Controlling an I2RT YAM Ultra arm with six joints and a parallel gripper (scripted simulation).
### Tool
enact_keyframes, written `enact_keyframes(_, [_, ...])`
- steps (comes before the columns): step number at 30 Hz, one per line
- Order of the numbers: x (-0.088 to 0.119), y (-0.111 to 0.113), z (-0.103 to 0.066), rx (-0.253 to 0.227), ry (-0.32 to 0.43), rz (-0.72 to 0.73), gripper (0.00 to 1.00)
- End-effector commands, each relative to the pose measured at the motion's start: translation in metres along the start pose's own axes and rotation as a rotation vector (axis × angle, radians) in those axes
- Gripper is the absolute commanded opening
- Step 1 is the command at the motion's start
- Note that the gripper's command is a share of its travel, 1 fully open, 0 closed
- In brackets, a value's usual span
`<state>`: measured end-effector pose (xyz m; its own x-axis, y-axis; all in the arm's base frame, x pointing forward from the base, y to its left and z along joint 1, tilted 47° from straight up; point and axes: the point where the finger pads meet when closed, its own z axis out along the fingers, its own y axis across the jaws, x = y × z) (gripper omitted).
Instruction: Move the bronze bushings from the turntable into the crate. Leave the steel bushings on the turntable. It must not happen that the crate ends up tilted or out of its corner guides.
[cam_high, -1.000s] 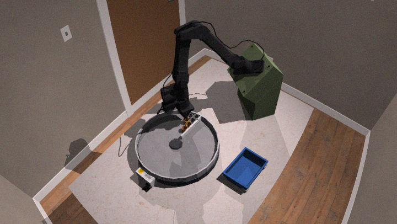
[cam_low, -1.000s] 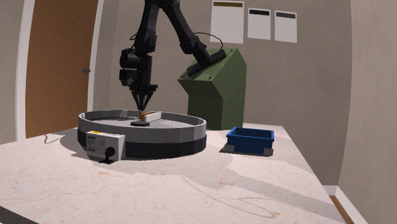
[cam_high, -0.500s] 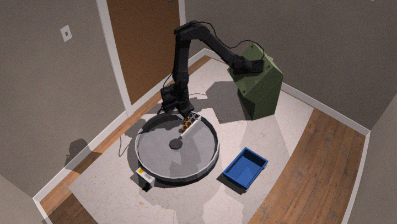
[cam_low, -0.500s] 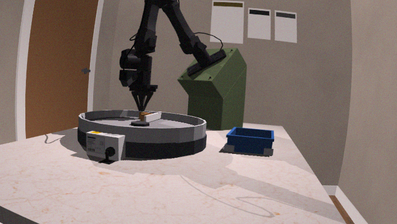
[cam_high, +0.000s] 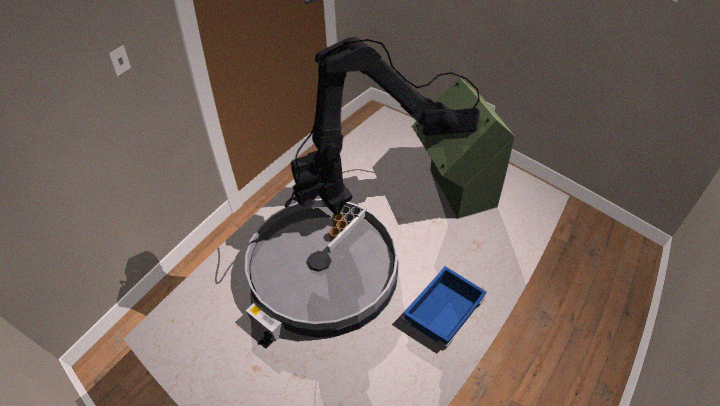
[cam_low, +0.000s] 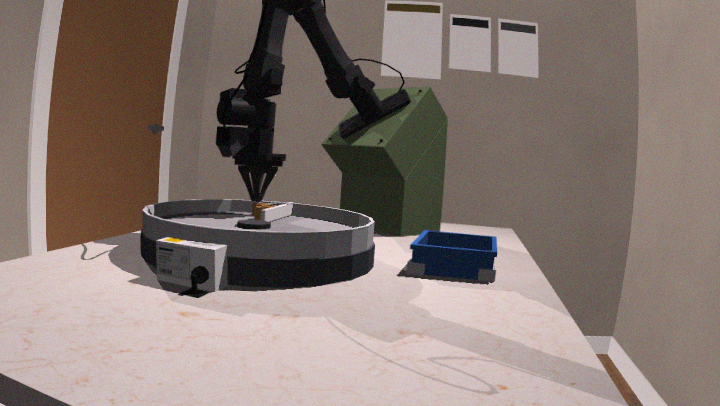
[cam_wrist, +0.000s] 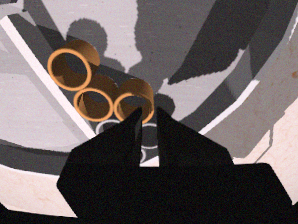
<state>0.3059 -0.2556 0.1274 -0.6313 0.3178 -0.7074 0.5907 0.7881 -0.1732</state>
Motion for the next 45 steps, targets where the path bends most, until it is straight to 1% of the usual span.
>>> enact_keyframes(1, [-0.0194, -0.0034, -0.0071, -0.002, -0.051, 0.003, 0.13])
enact_keyframes(21, [-0.0193, -0.0034, -0.0071, -0.002, -0.051, 0.003, 0.13])
enact_keyframes(28, [-0.0163, -0.0018, -0.0075, -0.006, -0.035, 0.000, 0.13])
enact_keyframes(45, [-0.0174, -0.0019, -0.0075, -0.005, -0.039, 0.001, 0.13])
